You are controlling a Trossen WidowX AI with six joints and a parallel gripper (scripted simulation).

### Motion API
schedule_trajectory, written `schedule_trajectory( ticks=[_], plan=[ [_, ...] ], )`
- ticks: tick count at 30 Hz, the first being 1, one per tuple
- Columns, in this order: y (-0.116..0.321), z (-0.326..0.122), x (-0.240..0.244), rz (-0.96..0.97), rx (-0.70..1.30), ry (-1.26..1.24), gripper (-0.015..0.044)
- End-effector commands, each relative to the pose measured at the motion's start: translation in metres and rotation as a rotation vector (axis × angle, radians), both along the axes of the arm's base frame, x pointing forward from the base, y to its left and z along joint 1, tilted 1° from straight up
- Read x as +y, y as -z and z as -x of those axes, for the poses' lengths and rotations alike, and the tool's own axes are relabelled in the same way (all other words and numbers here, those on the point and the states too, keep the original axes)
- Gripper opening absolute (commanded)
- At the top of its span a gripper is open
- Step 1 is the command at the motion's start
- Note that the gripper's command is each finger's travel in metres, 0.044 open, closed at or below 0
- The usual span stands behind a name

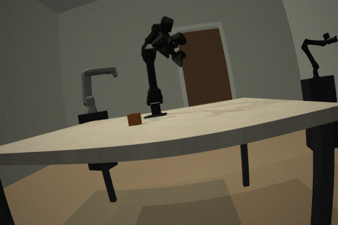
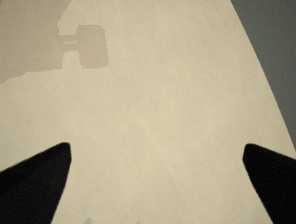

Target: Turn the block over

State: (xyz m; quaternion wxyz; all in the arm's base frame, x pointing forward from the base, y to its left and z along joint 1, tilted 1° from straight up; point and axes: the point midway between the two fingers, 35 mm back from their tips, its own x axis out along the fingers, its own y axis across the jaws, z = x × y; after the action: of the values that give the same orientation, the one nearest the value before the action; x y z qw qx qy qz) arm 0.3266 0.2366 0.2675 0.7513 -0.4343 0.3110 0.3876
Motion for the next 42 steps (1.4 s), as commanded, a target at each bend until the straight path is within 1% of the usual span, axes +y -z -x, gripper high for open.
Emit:
schedule_trajectory(
  ticks=[1, 7, 11, 13, 21, 25, 42],
  plan=[
    [0.029, -0.028, -0.047, 0.004, 0.138, 0.244, 0.044],
    [0.073, -0.048, -0.116, 0.0, 0.373, 0.618, 0.044],
    [0.105, -0.051, -0.175, -0.008, 0.57, 0.948, 0.044],
    [0.115, -0.049, -0.193, -0.011, 0.633, 1.057, 0.044],
    [0.118, -0.05, -0.2, -0.011, 0.64, 1.071, 0.044],
    [0.149, -0.051, -0.2, -0.011, 0.64, 1.071, 0.044],
    [0.175, -0.051, -0.204, -0.011, 0.64, 1.071, 0.044]
  ],
)
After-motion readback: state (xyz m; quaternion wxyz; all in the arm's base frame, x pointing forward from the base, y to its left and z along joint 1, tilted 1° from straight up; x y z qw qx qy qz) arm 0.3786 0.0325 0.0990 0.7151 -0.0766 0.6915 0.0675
